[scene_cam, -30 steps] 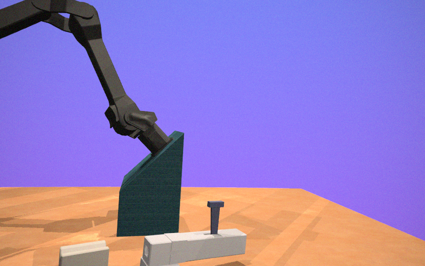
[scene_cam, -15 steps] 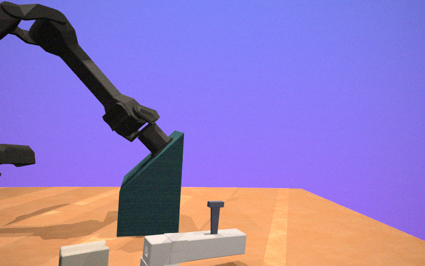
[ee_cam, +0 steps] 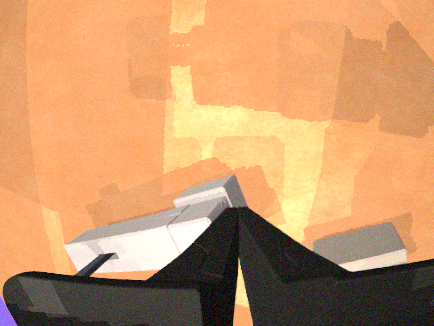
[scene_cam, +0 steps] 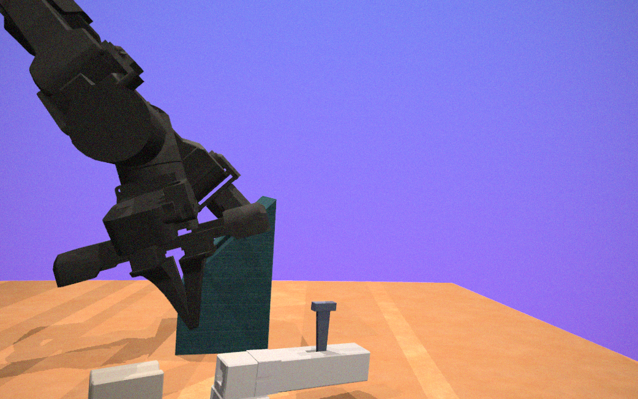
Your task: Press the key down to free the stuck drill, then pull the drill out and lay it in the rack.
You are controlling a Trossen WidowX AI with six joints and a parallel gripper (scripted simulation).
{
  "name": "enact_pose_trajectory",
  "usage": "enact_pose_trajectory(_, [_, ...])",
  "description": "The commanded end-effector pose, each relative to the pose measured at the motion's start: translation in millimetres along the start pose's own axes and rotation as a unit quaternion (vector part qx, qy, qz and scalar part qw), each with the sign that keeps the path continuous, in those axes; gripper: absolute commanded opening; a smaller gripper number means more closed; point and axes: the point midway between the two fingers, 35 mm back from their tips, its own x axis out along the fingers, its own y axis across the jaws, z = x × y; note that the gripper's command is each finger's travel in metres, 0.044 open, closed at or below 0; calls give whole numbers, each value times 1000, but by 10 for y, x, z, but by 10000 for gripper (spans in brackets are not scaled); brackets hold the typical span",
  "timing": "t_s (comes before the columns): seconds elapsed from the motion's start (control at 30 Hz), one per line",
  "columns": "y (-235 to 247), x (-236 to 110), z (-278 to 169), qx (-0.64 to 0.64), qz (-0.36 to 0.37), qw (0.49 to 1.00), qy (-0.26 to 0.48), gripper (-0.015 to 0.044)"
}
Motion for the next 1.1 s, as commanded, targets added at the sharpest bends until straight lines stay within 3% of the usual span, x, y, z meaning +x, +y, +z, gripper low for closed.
enact_pose_trajectory(0.0, [621, 133, -259, -62, -33, 997, 36, 0])
enact_pose_trajectory(0.3, [1491, 277, -903, -183, -142, 972, 37, 0])
enact_pose_trajectory(1.07, [1473, 397, -920, -186, -145, 971, 36, 0])
